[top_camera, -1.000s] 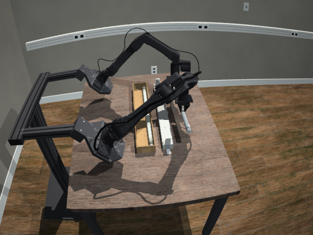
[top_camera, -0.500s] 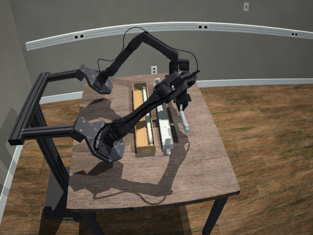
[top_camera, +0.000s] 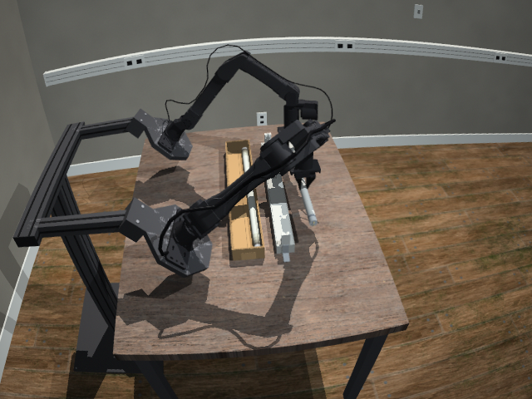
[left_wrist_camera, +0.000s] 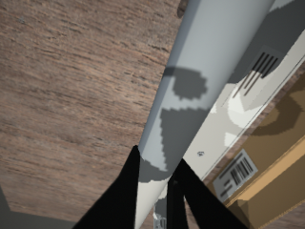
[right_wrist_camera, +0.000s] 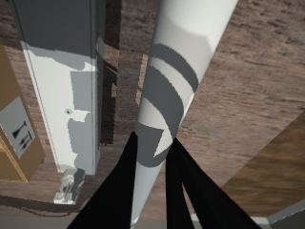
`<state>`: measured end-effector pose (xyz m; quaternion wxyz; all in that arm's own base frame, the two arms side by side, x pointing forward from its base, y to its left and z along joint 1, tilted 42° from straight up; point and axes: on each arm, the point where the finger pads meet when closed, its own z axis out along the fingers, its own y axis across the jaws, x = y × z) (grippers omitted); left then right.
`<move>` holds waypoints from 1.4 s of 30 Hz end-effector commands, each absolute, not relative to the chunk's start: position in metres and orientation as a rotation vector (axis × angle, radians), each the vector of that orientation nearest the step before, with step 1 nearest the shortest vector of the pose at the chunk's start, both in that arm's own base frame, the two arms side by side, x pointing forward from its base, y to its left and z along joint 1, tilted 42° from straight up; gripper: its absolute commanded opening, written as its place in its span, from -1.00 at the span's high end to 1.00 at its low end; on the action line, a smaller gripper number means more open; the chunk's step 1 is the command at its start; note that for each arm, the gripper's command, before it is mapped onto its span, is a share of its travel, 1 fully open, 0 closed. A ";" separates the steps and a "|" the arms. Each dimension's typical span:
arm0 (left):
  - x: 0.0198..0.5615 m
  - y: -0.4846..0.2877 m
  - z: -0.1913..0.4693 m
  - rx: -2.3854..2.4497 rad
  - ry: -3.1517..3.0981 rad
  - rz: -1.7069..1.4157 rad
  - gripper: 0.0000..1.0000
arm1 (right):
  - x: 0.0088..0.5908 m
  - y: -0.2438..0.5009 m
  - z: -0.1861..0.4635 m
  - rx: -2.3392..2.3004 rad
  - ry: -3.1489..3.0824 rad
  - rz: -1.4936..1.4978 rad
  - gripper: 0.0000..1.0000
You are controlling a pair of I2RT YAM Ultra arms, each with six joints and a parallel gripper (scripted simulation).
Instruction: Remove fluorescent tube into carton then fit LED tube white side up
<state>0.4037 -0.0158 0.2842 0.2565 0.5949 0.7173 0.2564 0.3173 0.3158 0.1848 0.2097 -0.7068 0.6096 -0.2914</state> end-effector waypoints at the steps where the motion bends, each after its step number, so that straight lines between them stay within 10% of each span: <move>1: 0.395 -0.024 0.293 1.598 1.908 0.696 0.78 | 0.302 0.325 0.193 -1.942 1.656 -0.779 0.78; 42: 0.356 -0.030 0.254 1.619 1.900 0.721 0.78 | 0.259 0.310 0.152 -1.905 1.688 -0.775 0.78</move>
